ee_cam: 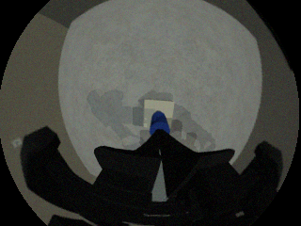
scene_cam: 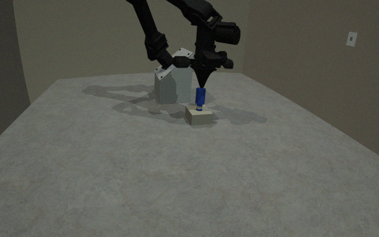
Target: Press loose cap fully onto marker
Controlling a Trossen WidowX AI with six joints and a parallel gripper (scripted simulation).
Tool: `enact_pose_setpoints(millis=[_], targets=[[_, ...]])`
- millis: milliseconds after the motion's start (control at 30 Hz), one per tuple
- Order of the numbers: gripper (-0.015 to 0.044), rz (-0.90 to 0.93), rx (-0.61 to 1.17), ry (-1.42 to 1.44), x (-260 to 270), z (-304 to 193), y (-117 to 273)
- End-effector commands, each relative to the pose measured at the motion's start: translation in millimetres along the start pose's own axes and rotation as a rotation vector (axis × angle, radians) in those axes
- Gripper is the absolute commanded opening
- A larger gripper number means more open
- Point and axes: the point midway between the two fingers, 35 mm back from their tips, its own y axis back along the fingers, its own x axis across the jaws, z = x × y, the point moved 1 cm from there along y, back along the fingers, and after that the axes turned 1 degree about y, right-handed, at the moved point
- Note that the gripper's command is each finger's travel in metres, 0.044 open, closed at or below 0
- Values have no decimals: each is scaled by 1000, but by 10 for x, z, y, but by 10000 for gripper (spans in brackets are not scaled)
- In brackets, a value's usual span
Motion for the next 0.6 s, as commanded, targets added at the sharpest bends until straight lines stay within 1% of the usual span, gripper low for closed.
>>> enact_pose_setpoints(millis=[0, 233, 267, 433, 500, 567], targets=[[0, -8, 1, 7, -6, -9, -70], [0, -9, 1, 7, -9, 13, -135], [0, 0, -12, -1, -1, 28, -78], [0, 0, -12, -1, -1, 28, -78], [0, 1, -12, -1, 8, 41, 12], [0, 3, -11, 0, 26, 61, 280]])
